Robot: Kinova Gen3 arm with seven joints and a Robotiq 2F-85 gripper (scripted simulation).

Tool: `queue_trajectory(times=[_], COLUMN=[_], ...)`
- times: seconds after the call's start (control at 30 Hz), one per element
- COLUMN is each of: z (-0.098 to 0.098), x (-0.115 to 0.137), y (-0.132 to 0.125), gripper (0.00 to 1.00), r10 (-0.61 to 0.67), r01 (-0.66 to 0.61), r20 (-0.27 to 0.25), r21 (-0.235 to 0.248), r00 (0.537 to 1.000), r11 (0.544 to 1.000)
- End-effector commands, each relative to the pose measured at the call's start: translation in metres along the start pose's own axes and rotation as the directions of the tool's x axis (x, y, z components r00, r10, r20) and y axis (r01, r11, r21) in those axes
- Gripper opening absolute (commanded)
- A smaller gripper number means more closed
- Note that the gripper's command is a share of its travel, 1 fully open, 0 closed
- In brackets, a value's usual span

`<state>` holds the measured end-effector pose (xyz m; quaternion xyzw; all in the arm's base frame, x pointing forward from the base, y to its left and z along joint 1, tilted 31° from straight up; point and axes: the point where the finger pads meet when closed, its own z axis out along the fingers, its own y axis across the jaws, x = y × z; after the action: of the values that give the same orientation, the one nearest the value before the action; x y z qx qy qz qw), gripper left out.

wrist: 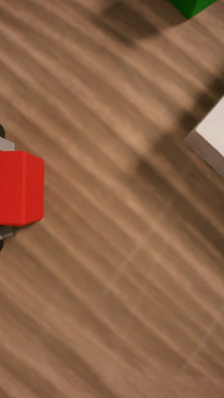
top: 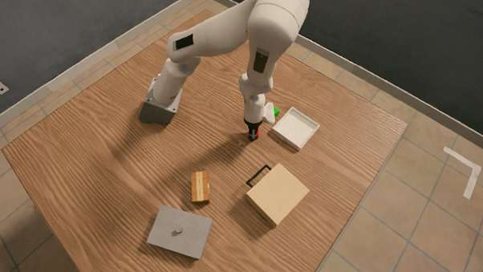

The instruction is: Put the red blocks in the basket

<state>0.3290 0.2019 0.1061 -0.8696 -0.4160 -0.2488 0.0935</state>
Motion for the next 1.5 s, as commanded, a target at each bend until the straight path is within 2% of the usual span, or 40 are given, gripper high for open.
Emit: queue_trajectory(times=[0.0, 0.77, 1.07, 1.47], z=[0.001, -0.003, -0.011, -0.033], x=[0.004, 0.003, 0.001, 0.000], y=[0.000, -0.002, -0.002, 0.000], gripper=[0.10, 0.10, 0.10, 0.10], r10=[-0.002, -0.003, -0.002, -0.002], r01=[0.002, 0.003, 0.002, 0.002], r20=[-0.007, -0.005, -0.002, 0.000], r21=[-0.001, 0.003, 0.003, 0.000], r00=[1.000, 1.000, 1.000, 1.000], r11=[1.000, 1.000, 1.000, 1.000])
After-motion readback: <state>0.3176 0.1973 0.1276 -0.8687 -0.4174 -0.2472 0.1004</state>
